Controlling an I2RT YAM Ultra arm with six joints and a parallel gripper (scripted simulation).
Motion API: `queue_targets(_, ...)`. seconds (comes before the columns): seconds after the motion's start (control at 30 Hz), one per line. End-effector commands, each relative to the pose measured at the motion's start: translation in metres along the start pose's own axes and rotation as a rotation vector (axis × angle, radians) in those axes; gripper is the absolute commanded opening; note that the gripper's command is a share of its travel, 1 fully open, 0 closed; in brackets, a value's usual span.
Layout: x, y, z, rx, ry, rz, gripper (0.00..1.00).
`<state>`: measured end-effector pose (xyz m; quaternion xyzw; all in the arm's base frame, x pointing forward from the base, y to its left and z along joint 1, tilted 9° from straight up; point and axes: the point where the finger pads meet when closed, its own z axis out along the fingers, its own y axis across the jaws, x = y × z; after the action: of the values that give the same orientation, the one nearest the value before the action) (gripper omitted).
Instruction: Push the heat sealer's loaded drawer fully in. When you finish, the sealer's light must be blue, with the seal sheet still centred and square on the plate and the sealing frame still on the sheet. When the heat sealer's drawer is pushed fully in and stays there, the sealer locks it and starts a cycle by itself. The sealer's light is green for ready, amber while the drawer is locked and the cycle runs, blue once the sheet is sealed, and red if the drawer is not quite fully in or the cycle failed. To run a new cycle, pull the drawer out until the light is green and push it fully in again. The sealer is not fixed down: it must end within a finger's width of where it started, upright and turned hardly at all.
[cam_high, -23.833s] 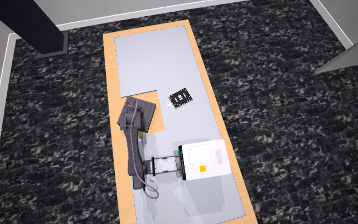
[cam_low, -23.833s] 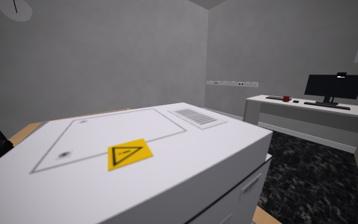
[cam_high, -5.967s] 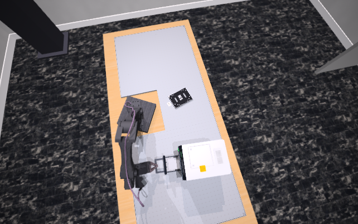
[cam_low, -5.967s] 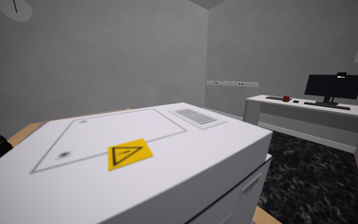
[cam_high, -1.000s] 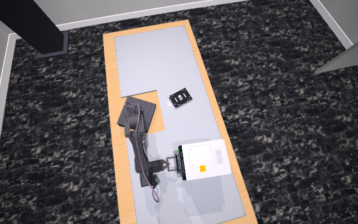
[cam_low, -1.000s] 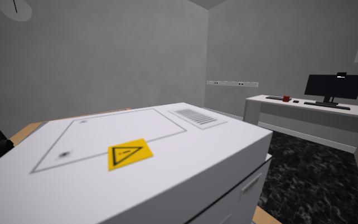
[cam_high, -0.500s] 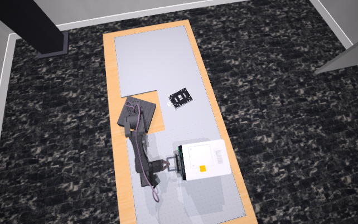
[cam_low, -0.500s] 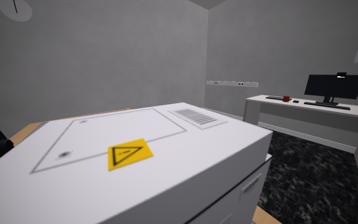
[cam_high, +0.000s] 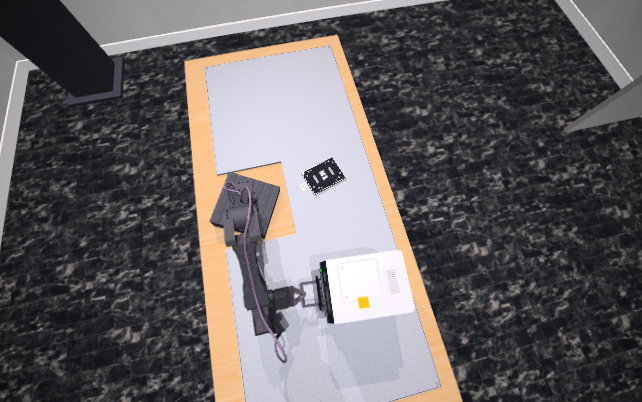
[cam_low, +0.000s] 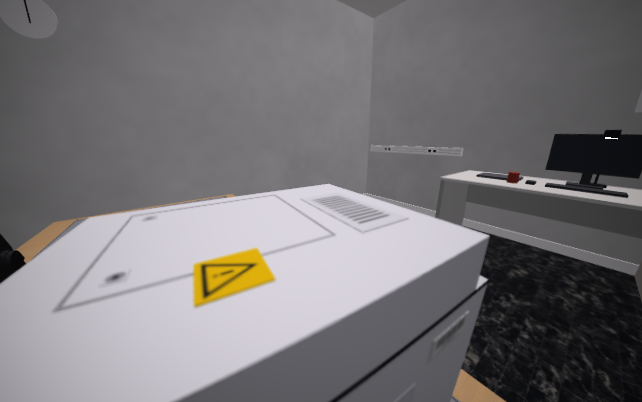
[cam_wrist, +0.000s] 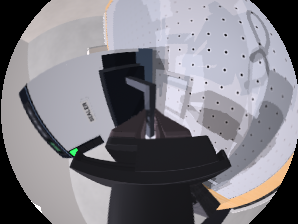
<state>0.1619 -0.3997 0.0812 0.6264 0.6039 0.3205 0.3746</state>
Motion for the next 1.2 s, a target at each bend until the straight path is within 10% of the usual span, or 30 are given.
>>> queue_targets(0.0,0.0005,0.0067,-0.0019,0.009,-0.020,-0.020,0.00)
queue_targets(1.17,0.0003,0.0119,0.0042,0.008,-0.021,-0.020,0.00)
